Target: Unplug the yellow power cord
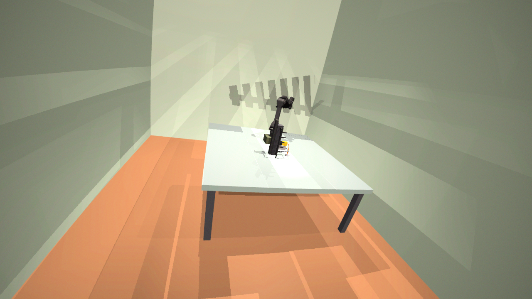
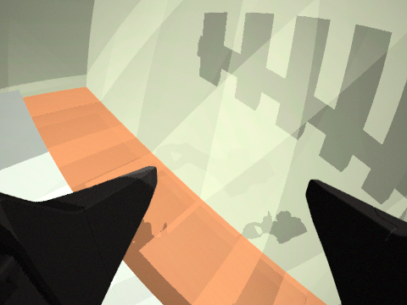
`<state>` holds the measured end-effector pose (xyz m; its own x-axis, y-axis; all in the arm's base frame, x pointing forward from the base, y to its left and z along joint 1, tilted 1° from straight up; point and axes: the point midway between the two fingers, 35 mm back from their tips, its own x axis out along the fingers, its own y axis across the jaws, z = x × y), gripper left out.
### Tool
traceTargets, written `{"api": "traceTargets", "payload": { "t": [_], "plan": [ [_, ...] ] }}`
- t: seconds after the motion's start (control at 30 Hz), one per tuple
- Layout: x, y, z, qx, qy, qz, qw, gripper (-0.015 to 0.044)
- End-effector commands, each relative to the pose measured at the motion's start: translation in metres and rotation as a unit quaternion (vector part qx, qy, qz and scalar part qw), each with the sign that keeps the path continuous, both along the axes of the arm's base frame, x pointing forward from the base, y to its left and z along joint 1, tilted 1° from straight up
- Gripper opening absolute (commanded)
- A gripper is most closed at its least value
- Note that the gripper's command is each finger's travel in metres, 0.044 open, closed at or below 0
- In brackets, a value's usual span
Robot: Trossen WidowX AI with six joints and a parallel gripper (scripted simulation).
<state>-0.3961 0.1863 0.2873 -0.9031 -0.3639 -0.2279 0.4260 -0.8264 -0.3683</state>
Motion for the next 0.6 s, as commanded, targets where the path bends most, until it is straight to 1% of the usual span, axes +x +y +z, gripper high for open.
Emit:
{"api": "traceTargets", "payload": {
  "t": [0.0,0.1,0.27,0.43,0.57],
  "plan": [
    [0.001,0.001,0.0,0.001,0.0,-0.002,1.0,0.0374],
    [0.021,0.024,0.0,0.019,0.002,-0.033,0.999,0.0295],
    [0.068,0.096,-0.02,0.018,-0.041,-0.154,0.987,0.0164],
    [0.132,0.158,-0.04,0.009,-0.09,-0.272,0.958,0.016],
    [0.192,0.196,-0.057,-0.003,-0.13,-0.36,0.924,0.016]
  ]
}}
